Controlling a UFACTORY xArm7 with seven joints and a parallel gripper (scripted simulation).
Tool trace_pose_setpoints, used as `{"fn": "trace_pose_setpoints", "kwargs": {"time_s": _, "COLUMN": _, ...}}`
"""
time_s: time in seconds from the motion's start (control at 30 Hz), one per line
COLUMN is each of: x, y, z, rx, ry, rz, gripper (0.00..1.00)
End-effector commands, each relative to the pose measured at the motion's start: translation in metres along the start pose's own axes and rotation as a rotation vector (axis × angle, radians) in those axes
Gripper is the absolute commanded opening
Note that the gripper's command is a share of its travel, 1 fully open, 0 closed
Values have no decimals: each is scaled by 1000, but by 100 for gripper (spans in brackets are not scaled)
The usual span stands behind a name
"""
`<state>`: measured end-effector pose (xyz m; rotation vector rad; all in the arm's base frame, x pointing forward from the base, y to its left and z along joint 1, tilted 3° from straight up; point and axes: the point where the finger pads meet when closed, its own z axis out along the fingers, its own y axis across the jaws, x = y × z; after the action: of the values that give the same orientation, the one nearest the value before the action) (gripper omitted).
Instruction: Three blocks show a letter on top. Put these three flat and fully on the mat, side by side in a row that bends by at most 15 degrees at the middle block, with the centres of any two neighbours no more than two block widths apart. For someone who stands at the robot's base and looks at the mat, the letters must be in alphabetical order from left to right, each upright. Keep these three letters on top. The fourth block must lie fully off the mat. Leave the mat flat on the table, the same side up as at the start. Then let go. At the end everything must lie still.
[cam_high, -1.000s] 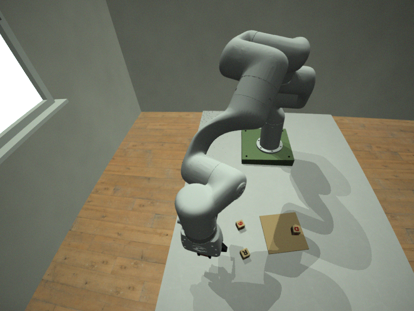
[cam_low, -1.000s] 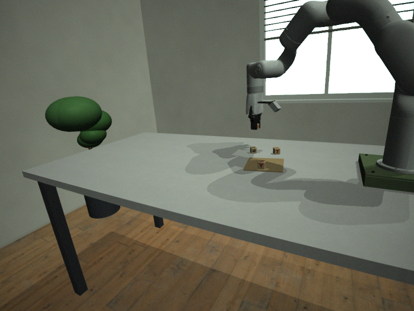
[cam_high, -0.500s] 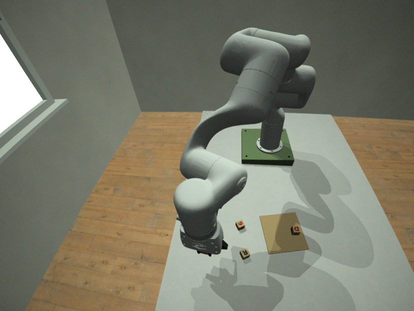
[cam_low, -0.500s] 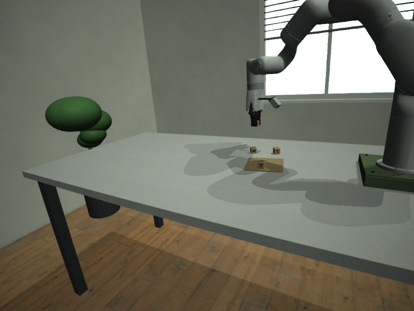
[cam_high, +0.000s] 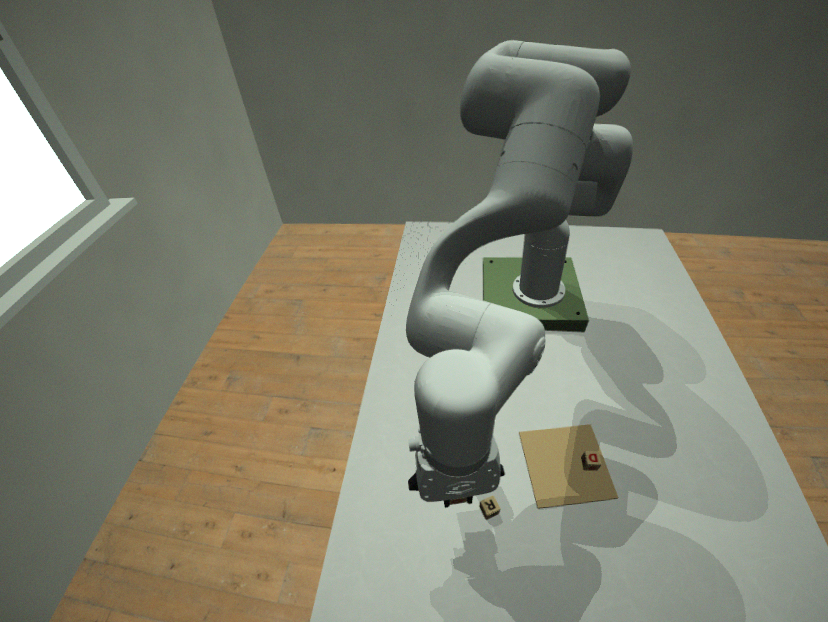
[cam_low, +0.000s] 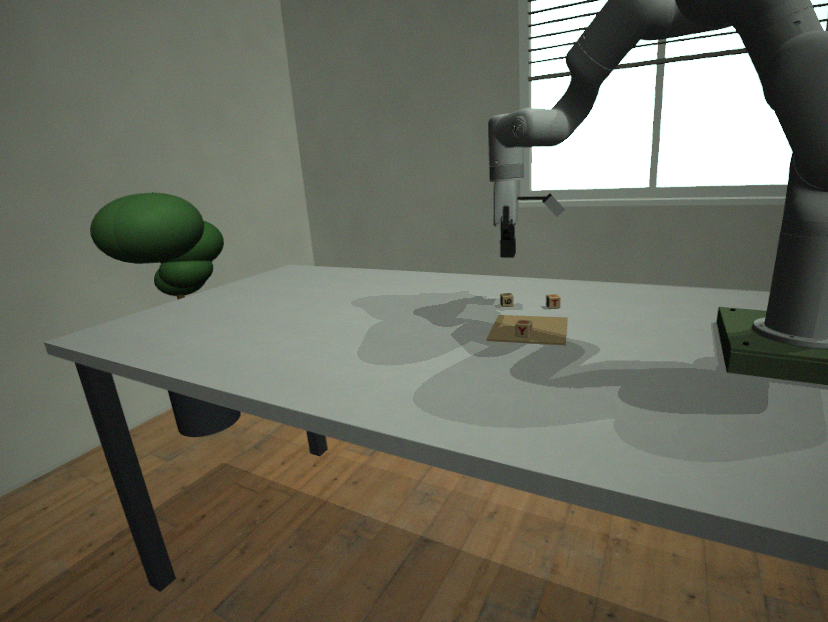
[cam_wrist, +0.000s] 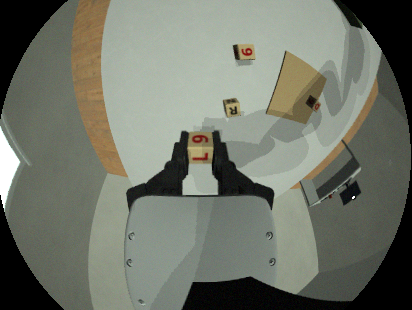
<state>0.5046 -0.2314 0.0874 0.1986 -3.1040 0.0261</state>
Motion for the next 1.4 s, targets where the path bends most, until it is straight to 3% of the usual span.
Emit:
{"fn": "trace_pose_setpoints", "kwargs": {"time_s": 0.0, "x": -1, "y": 24, "z": -3, "rx": -2, "ry": -12, "rz": -139, "gripper": 21}}
{"fn": "trace_pose_setpoints", "kwargs": {"time_s": 0.33, "x": 3, "y": 66, "z": -3, "rx": -6, "ry": -13, "rz": -387, "gripper": 21}}
{"fn": "trace_pose_setpoints", "kwargs": {"time_s": 0.37, "x": 6, "y": 81, "z": -3, "rx": -5, "ry": -13, "rz": -477, "gripper": 21}}
{"fn": "trace_pose_setpoints", "kwargs": {"time_s": 0.83, "x": 23, "y": 148, "z": -3, "rx": 3, "ry": -8, "rz": -894, "gripper": 21}}
{"fn": "trace_pose_setpoints", "kwargs": {"time_s": 0.9, "x": 23, "y": 148, "z": -3, "rx": 3, "ry": -8, "rz": -894, "gripper": 21}}
{"fn": "trace_pose_setpoints", "kwargs": {"time_s": 0.93, "x": 28, "y": 161, "z": -2, "rx": 7, "ry": -5, "rz": -984, "gripper": 21}}
{"fn": "trace_pose_setpoints", "kwargs": {"time_s": 1.37, "x": 54, "y": 212, "z": 1, "rx": 26, "ry": 12, "rz": -1353, "gripper": 21}}
